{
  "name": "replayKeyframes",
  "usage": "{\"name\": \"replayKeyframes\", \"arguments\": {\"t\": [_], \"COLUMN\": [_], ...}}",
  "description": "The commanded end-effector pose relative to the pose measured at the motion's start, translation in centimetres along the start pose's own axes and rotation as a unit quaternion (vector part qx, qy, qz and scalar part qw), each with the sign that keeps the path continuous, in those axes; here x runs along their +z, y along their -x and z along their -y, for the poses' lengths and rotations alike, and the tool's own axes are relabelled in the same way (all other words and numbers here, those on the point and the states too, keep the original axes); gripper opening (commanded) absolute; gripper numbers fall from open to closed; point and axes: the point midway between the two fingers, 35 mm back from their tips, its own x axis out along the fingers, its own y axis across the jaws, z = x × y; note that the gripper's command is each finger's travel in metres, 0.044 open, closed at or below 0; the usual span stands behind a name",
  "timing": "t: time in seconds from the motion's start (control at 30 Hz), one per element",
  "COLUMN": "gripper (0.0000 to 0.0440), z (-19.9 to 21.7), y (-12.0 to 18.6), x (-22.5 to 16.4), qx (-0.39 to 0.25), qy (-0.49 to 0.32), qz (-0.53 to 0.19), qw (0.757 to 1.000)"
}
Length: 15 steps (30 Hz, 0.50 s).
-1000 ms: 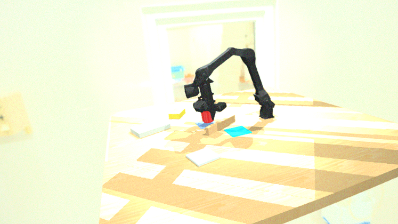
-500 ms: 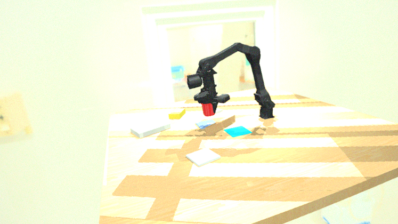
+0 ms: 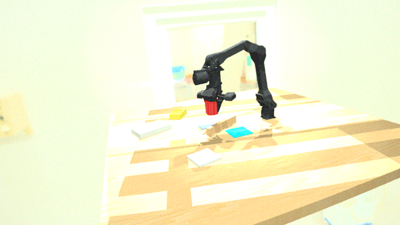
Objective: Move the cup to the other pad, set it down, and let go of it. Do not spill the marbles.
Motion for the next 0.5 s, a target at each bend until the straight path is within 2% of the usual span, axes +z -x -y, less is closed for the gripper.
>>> {"name": "replayKeyframes", "arguments": {"t": [0.0,0.47], "gripper": [0.0000,0.0000], "z": [-1.1,-5.2], "y": [0.4,0.7], "x": [0.7,2.8], "qx": [-0.004,-0.018], "qy": [0.010,0.048], "qz": [0.010,0.036], "qw": [1.000,0.998]}}
